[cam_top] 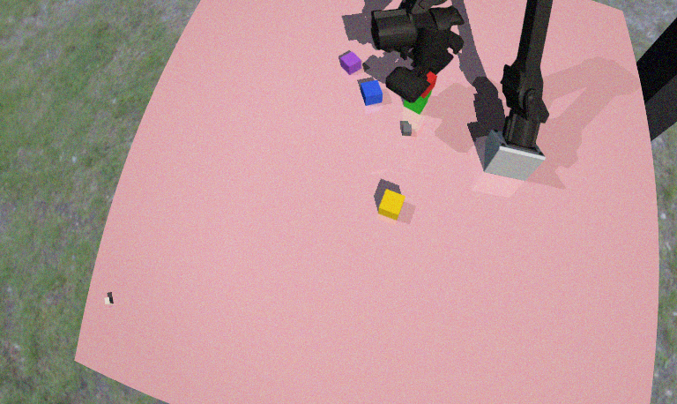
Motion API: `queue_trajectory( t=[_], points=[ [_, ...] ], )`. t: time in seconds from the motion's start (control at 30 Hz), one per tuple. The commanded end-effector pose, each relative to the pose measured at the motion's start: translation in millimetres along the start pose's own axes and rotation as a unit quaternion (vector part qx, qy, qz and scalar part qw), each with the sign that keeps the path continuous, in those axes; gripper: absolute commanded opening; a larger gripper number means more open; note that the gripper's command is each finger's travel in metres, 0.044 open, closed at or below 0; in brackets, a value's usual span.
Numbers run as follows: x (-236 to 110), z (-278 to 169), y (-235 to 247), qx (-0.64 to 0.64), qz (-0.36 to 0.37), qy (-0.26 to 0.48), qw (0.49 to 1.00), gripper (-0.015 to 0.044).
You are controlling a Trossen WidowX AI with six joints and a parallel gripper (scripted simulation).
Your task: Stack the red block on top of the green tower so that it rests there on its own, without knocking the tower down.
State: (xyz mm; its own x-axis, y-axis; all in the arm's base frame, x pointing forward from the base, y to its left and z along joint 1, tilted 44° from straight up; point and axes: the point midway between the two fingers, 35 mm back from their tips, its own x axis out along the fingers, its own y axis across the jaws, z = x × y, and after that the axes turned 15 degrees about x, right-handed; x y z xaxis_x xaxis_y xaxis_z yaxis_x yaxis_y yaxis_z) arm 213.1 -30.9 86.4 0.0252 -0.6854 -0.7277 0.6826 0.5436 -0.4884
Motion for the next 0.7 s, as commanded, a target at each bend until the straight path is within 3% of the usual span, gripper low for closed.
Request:
queue_trajectory(
  t=[0.0,0.13,0.67],
  points=[
    [0.1,-0.1,-0.2,0.000,-0.001,0.000,1.000,0.0341],
    [0.1,-0.1,-0.2,0.000,-0.001,0.000,1.000,0.0440],
    [0.1,-0.1,-0.2,0.000,-0.001,0.000,1.000,0.0440]
  ],
)
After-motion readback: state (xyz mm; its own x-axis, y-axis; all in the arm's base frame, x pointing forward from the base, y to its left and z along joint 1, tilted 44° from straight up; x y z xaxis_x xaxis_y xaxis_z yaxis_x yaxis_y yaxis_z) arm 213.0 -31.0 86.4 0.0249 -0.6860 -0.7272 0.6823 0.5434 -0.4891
